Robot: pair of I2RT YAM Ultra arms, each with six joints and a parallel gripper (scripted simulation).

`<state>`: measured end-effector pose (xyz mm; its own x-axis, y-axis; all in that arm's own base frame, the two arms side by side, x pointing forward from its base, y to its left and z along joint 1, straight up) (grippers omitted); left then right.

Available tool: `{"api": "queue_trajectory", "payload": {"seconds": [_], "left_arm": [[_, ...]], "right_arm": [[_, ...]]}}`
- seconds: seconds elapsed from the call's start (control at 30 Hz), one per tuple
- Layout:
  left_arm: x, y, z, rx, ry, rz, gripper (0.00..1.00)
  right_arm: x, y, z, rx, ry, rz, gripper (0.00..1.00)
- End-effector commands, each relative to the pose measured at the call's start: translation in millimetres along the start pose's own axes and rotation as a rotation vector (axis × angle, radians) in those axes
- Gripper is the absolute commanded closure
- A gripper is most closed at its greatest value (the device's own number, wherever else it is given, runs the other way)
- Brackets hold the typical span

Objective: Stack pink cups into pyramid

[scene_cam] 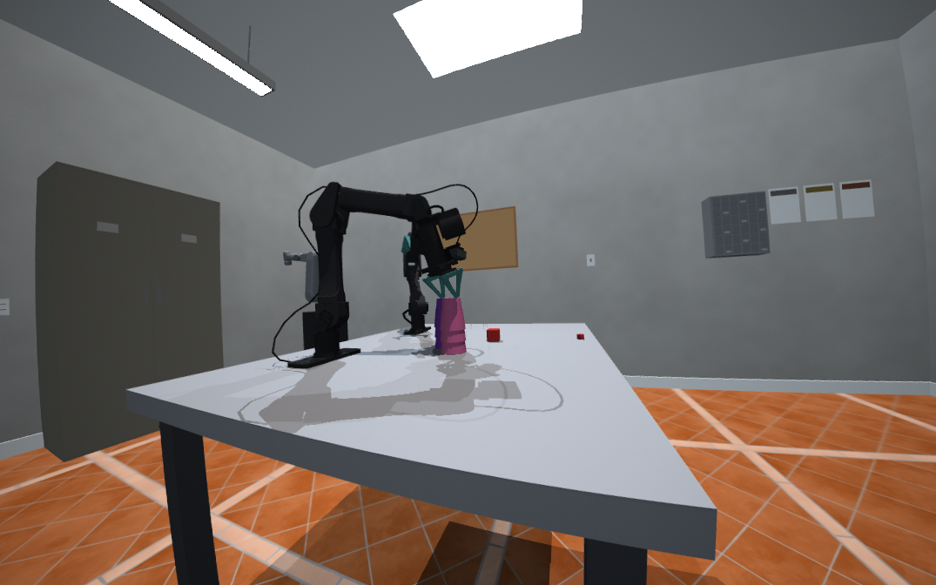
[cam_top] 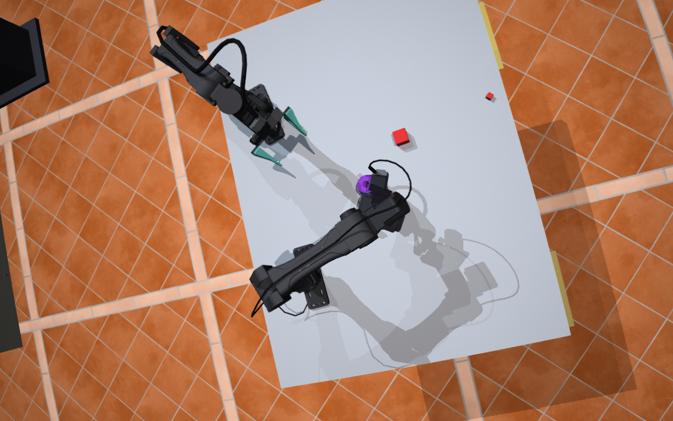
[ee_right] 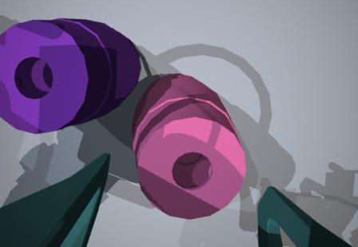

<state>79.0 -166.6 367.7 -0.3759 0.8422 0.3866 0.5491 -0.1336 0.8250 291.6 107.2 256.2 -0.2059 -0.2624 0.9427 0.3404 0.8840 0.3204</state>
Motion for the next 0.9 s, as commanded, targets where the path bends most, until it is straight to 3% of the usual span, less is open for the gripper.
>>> {"api": "queue_trajectory", "payload": {"seconds": [0.0,0.63,0.77,0.87], "left_arm": [[5,2,-1,0.004,-0.011,-0.021,0.00],[5,2,-1,0.004,-0.011,-0.021,0.00],[5,2,-1,0.004,-0.011,-0.021,0.00],[5,2,-1,0.004,-0.011,-0.021,0.00]], "right_arm": [[-9,3,0,0.000,0.004,-0.014,0.22],[-29,3,0,0.000,0.002,-0.015,0.22],[-25,4,0,0.003,-0.007,-0.024,0.30],[-25,4,0,0.004,-0.007,-0.024,0.30]]}}
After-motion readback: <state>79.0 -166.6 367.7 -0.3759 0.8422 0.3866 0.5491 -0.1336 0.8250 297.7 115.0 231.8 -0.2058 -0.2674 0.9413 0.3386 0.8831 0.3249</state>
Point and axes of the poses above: on each arm, the point where the finger pads meet when closed, its own x axis back along the fingers, its own z axis across the jaws, y = z × x, the point moved 10 cm from there along x, back along the fingers, and after that the axes turned 15 degrees about x, right-handed, at the moved point
